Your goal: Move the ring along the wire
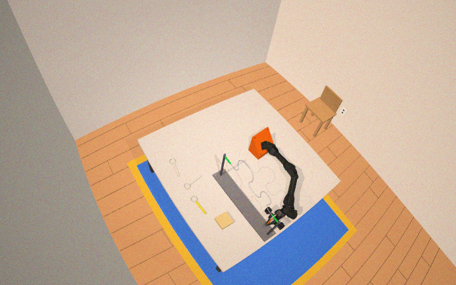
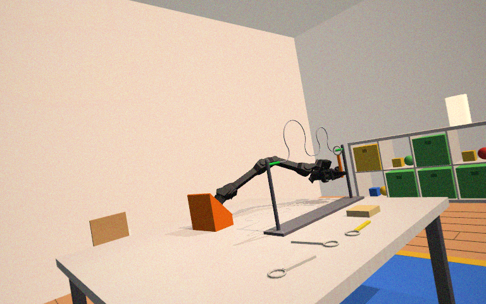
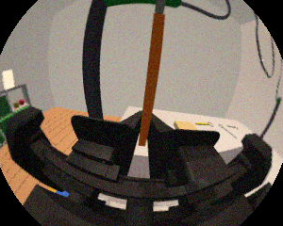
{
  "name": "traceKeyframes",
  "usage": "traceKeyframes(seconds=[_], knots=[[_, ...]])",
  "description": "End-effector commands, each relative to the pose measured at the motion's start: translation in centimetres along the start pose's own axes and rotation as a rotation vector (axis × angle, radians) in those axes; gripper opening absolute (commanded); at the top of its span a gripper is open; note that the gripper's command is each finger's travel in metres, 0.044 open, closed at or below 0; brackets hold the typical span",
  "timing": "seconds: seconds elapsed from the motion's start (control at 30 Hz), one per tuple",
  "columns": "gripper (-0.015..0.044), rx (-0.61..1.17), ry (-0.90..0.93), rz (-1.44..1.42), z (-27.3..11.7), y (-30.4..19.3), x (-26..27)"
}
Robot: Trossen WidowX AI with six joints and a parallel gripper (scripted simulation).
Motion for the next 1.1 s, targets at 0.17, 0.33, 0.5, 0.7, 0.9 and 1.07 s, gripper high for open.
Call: traceKeyframes(seconds=[0.17, 0.33, 0.5, 0.7, 0.9, 1.07], knots=[[-0.0150, 0.001, 0.001, -0.005, 0.0, 0.2, -0.1], [-0.0150, 0.001, 0.001, -0.005, 0.0, 0.2, -0.1], [-0.0150, 0.001, 0.001, -0.005, 0.0, 0.1, -0.2], [-0.0150, 0.051, 0.007, -0.006, -0.6, 0.1, -0.8], [-0.0150, 0.156, 0.020, -0.007, -1.8, 0.4, -1.5], [-0.0150, 0.240, 0.029, -0.010, -2.8, 0.6, -2.0]])
Point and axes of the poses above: the point midway between the two fingers, 35 mm back from their tips, its own z axis out along the fingers, its own x axis across the jaws, y = z × x, the point moved 1 cm from there along -z, back along the fingers, and after that the axes turned 7 degrees about -z, right-handed, at the moved point
